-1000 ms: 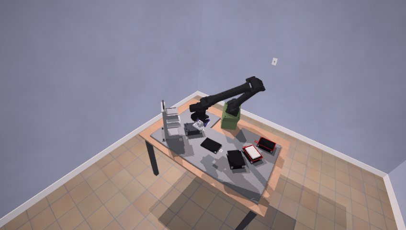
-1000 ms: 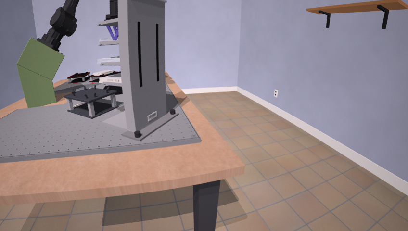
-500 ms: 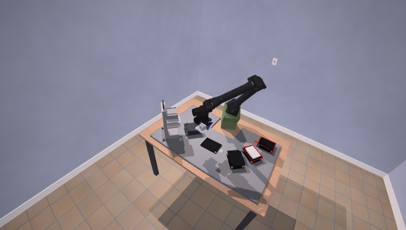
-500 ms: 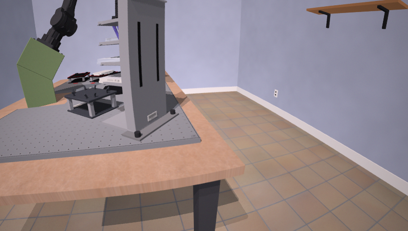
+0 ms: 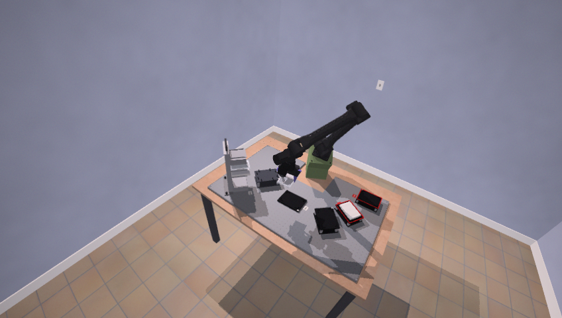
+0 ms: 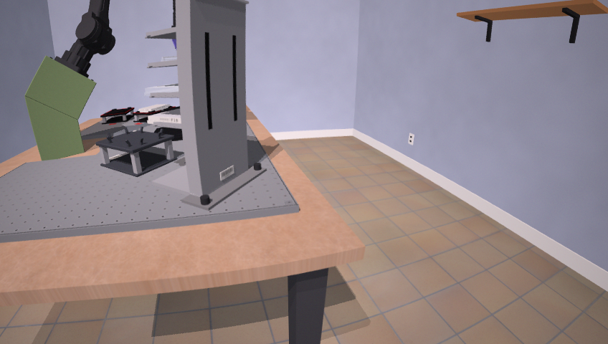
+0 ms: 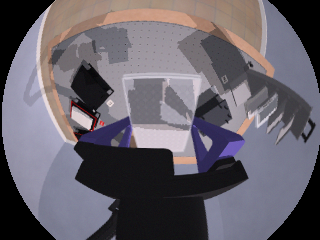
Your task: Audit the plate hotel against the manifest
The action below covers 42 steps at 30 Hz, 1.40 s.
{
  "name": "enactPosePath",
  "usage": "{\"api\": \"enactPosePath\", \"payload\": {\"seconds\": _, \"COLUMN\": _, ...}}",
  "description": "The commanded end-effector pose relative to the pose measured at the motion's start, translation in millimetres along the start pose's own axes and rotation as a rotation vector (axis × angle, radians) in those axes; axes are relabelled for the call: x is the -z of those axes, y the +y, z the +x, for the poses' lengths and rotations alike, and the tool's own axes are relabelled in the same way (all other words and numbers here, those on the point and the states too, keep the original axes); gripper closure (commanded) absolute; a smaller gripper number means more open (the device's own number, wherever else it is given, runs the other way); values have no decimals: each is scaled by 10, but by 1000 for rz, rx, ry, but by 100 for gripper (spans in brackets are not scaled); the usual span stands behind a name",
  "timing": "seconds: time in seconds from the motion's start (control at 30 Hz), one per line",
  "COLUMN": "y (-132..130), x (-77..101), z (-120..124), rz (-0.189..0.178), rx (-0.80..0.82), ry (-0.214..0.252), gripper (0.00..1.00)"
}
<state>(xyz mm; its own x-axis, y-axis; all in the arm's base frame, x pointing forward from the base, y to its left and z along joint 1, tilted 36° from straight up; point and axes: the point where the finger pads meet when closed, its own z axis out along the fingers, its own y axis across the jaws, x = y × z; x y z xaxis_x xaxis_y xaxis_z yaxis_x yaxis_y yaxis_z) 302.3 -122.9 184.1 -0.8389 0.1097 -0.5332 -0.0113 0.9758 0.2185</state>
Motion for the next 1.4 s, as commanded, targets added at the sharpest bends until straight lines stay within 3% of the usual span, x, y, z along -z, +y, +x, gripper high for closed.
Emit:
{"api": "enactPosePath", "payload": {"seconds": 0.0, "y": 146, "x": 84, "z": -89, "rz": 11, "rx": 94, "ry": -32, "gripper": 14}}
{"api": "enactPosePath", "payload": {"seconds": 0.3, "y": 377, "x": 87, "z": -117, "rz": 13, "rx": 212, "ry": -36, "gripper": 14}}
{"api": "enactPosePath", "payload": {"seconds": 0.33, "y": 406, "x": 177, "z": -258, "rz": 25, "rx": 242, "ry": -62, "gripper": 14}}
{"api": "enactPosePath", "payload": {"seconds": 0.47, "y": 546, "x": 92, "z": -133, "rz": 12, "rx": 294, "ry": -36, "gripper": 14}}
{"api": "enactPosePath", "payload": {"seconds": 0.6, "y": 679, "x": 131, "z": -212, "rz": 19, "rx": 358, "ry": -52, "gripper": 14}}
{"api": "enactPosePath", "payload": {"seconds": 0.9, "y": 918, "x": 131, "z": -217, "rz": 13, "rx": 332, "ry": -50, "gripper": 14}}
{"api": "enactPosePath", "payload": {"seconds": 1.17, "y": 1218, "x": 265, "z": -424, "rz": 18, "rx": 343, "ry": -93, "gripper": 14}}
{"api": "enactPosePath", "payload": {"seconds": 1.37, "y": 1429, "x": 273, "z": -439, "rz": 12, "rx": 338, "ry": -95, "gripper": 14}}
